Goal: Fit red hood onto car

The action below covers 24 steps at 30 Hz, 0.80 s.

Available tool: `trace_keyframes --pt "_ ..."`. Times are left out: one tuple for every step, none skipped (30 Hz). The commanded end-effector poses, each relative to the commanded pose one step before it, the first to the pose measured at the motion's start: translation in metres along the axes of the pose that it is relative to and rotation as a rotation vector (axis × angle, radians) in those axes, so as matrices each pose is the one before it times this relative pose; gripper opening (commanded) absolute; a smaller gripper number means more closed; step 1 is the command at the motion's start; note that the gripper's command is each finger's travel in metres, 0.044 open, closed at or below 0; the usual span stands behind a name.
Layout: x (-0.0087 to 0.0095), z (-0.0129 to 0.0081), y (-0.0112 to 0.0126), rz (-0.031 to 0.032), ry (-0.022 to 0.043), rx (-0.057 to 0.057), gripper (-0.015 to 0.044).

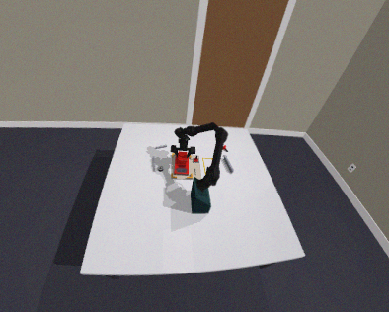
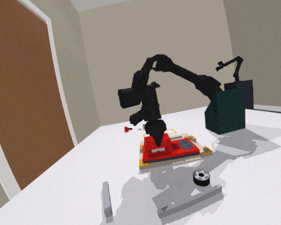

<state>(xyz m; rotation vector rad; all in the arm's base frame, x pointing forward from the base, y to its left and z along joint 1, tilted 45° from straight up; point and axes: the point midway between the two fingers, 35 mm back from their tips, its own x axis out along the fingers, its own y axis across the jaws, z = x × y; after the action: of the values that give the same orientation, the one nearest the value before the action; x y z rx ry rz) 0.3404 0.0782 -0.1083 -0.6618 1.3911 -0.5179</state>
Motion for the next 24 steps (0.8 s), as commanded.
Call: trace_keyframes --pt "-0.00141 0.00106 0.00254 -0.00100 -0.01728 -0.0076 0.0000" --pt "0.00000 0.00000 0.00000 0.00000 0.00000 0.0000 0.0000" --pt "0.00000 0.00000 0.00000 0.00000 0.00000 0.0000 0.0000" --pt "0.00000 0.00000 0.00000 0.00000 0.00000 0.0000 0.0000" --pt "0.00000 0.00000 0.00000 0.00000 0.00000 0.0000 0.0000" --pt "0.00000 0.00000 0.00000 0.00000 0.00000 0.0000 0.0000" --pt "0.00000 0.00000 0.00000 0.00000 0.00000 0.0000 0.0000" --pt "0.00008 0.00000 0.00000 0.00000 0.00000 0.0000 0.0000" --pt "0.00016 0.00000 0.00000 0.00000 0.00000 0.0000 0.0000" --pt "0.00024 0.00001 0.00000 0.00000 0.00000 0.0000 0.0000" --pt "0.00032 0.00001 0.00000 0.00000 0.00000 0.0000 0.0000" --pt "0.00040 0.00001 0.00000 0.00000 0.00000 0.0000 0.0000" --pt "0.00046 0.00001 0.00000 -0.00001 0.00000 0.0000 0.0000" --pt "0.00049 0.00001 0.00000 -0.00001 0.00000 0.0000 0.0000" --pt "0.00049 0.00001 0.00000 -0.00001 0.00000 0.0000 0.0000" --pt "0.00049 0.00001 0.00000 -0.00001 0.00000 0.0000 0.0000" --pt "0.00049 0.00001 0.00000 -0.00001 0.00000 0.0000 0.0000" --pt "0.00049 0.00001 0.00000 -0.00001 0.00000 0.0000 0.0000" --pt "0.00049 0.00001 0.00000 -0.00001 0.00000 0.0000 0.0000" --pt "0.00049 0.00001 0.00000 -0.00001 0.00000 0.0000 0.0000" --pt "0.00049 0.00001 0.00000 -0.00001 0.00000 0.0000 0.0000" --pt "0.00049 0.00001 0.00000 -0.00001 0.00000 0.0000 0.0000" --pt "0.00049 0.00001 0.00000 -0.00001 0.00000 0.0000 0.0000" --pt "0.00049 0.00001 0.00000 -0.00001 0.00000 0.0000 0.0000"
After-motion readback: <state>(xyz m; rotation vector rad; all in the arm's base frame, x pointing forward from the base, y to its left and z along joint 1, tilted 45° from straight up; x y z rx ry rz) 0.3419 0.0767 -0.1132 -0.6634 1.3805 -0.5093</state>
